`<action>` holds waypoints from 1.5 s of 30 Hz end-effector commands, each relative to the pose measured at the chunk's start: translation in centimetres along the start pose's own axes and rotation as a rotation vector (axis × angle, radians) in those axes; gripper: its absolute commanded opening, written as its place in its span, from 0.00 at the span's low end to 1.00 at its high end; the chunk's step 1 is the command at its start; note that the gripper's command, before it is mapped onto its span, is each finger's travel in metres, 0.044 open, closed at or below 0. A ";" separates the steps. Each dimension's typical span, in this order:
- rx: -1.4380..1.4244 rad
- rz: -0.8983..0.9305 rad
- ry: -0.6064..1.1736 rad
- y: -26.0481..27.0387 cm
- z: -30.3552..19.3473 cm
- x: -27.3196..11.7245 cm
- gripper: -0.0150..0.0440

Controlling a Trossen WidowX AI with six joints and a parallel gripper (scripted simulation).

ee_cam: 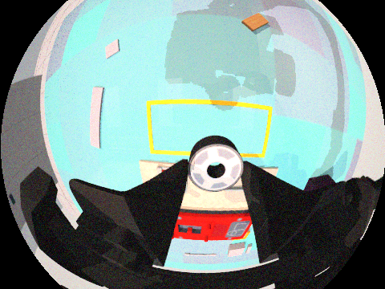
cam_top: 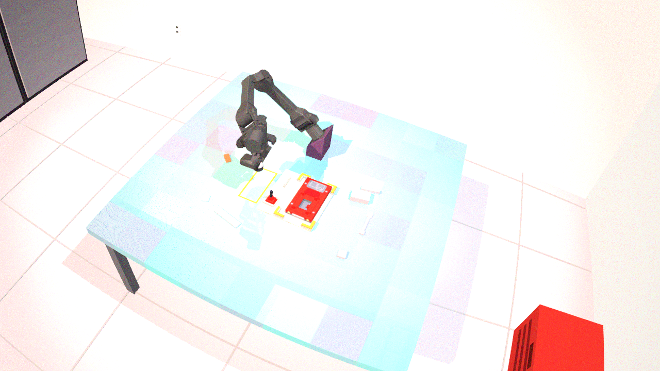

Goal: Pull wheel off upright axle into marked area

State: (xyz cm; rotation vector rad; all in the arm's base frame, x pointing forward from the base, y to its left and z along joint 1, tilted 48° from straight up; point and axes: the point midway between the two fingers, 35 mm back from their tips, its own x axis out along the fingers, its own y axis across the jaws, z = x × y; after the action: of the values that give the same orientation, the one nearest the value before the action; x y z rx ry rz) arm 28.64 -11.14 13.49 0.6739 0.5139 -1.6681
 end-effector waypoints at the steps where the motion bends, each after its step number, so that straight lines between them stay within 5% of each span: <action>1: -0.005 -0.003 -0.005 -0.2 0.1 1.0 0.25; 19: -0.004 -0.002 -0.008 -0.2 0.2 9.1 0.25; 27: -0.004 -0.002 -0.009 -0.2 0.3 9.4 0.25; 38: 0.002 -0.001 -0.004 -0.1 0.2 8.9 0.74; 45: -0.004 -0.003 -0.004 0.0 0.1 3.8 0.76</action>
State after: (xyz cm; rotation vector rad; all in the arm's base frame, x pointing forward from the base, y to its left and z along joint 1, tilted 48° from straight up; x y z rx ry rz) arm 27.68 -15.93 9.04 0.6635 0.5220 -1.6747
